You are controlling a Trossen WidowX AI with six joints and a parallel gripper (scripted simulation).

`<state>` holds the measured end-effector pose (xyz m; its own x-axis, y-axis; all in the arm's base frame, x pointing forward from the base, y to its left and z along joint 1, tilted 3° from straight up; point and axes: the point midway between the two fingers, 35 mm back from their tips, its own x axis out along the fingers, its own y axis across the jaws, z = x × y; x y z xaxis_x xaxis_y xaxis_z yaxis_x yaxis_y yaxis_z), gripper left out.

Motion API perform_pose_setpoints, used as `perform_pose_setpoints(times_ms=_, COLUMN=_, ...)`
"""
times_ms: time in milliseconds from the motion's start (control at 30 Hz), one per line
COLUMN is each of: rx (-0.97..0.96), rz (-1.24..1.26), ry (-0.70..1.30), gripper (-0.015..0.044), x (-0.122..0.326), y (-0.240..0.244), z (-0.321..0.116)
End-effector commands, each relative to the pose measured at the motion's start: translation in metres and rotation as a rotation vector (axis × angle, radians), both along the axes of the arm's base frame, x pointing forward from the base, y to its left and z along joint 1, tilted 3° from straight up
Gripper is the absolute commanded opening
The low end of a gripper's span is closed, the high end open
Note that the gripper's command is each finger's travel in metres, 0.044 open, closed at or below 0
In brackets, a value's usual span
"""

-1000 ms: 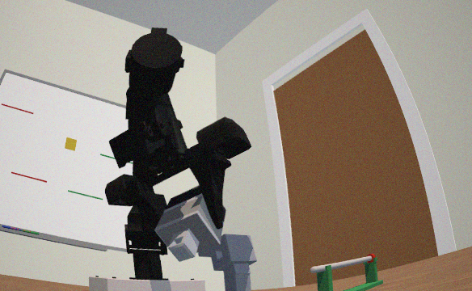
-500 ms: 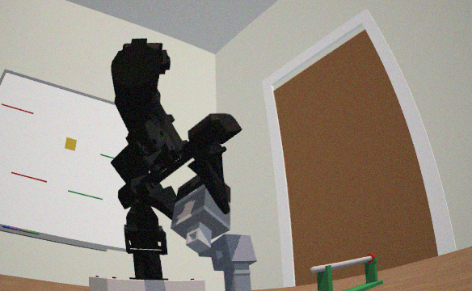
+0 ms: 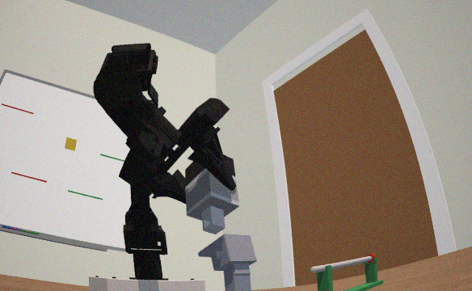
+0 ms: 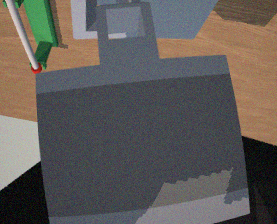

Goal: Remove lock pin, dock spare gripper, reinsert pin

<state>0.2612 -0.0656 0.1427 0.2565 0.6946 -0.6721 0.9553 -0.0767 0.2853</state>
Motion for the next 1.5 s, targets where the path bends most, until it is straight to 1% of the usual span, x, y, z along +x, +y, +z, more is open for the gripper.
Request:
perform_pose_setpoints(times_ms=0, rx=0.087, rz=-0.047, ry=0.0, gripper=0.0, x=-0.001, y=0.005, z=0.011)
perform_pose_setpoints(times_ms=167, rx=0.174, rz=-0.097, ry=0.003, gripper=0.0, x=-0.001, y=0.009, z=0.022)
perform_pose_setpoints(times_ms=367, rx=0.177, rz=-0.098, ry=0.003, gripper=0.0, x=-0.001, y=0.009, z=0.022)
perform_pose_setpoints(times_ms=1467, rx=0.172, rz=-0.089, ry=-0.012, gripper=0.0, x=0.012, y=0.005, z=-0.026)
